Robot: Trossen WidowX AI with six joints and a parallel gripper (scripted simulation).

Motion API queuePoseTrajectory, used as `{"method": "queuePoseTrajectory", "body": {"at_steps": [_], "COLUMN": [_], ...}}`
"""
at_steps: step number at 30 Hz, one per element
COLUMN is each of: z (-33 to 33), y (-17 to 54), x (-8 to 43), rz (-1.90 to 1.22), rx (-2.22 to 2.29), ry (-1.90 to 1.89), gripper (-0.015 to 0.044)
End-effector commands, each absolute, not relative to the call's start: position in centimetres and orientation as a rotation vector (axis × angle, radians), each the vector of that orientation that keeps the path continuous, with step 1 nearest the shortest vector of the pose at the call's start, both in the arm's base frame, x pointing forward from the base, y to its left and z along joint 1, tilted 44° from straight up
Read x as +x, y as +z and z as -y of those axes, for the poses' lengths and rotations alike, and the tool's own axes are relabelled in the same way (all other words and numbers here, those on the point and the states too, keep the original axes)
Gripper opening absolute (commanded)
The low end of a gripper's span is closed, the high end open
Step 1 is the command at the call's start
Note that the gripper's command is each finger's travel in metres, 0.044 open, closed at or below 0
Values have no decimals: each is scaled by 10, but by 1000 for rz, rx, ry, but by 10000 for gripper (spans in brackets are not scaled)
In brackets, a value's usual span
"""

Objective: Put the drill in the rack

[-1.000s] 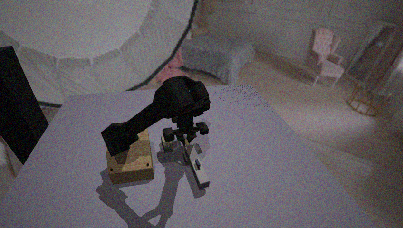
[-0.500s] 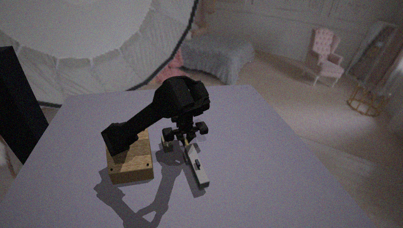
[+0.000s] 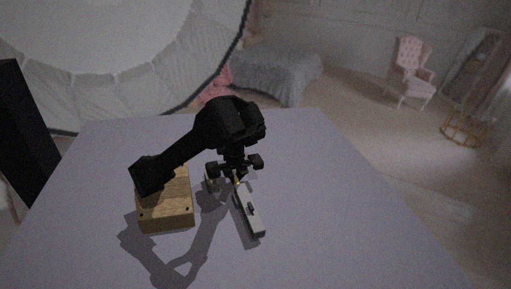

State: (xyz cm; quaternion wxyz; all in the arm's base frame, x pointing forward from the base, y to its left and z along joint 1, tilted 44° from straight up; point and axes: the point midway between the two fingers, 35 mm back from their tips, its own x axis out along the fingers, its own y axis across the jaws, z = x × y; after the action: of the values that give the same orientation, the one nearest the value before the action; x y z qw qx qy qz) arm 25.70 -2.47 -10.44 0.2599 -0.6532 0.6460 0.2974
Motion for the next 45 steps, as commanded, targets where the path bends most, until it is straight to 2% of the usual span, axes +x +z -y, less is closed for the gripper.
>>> {"method": "queuePoseTrajectory", "body": {"at_steps": [1,45], "z": [24,-19], "y": [-103,-139], "x": [257,257], "rz": [-1749,-1746], "rx": [-1770,-1768], "ry": [800,802], "gripper": [0,0]}}
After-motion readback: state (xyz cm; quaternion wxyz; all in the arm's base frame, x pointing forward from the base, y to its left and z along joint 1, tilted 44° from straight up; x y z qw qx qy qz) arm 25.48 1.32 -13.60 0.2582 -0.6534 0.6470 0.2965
